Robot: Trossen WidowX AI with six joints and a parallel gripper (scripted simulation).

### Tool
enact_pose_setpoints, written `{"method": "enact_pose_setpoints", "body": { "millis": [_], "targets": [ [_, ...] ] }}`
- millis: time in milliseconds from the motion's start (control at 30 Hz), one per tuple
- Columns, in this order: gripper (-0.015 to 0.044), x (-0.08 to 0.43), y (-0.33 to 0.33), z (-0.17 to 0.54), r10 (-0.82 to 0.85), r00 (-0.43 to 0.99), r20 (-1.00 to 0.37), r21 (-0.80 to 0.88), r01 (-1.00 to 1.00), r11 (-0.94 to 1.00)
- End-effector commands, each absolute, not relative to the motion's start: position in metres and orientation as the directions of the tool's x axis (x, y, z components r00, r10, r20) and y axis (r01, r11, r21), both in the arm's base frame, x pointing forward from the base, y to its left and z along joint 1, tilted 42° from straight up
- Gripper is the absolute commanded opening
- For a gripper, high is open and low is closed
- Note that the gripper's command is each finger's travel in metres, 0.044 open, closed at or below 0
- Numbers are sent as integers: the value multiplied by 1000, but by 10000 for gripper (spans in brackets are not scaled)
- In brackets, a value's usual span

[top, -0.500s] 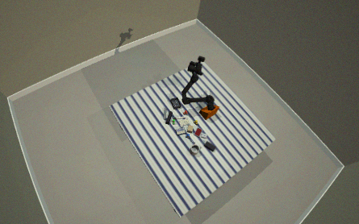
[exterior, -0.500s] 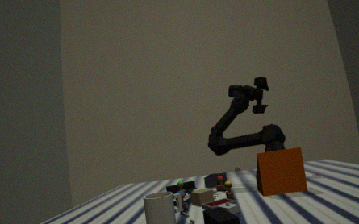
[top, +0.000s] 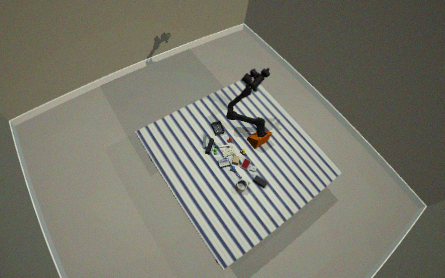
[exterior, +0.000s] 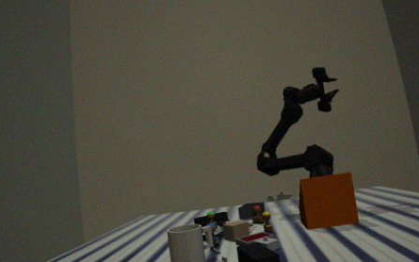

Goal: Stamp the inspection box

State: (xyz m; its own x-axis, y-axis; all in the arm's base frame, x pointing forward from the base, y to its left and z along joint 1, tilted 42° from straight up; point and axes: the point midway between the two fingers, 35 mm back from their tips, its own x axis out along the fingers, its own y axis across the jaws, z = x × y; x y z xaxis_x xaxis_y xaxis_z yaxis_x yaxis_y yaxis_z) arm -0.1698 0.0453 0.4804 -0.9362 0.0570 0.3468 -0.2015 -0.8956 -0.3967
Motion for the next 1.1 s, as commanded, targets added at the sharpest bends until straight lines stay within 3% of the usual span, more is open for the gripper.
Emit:
{"method": "enact_pose_setpoints", "body": {
  "millis": [0, 233, 500, 833, 1067],
  "targets": [
    [216, -173, 92, 476, 247, -919, 308, -319, -344, -883],
    [216, -150, 194, 453, 617, -768, 175, -170, -640, -749],
    [216, -75, 288, 416, 897, -442, -12, -50, -896, -442],
    [216, 23, 335, 380, 982, -91, -168, 22, -996, -88],
    [216, 134, 343, 331, 888, 263, -377, 31, -955, 295]
  ]
}}
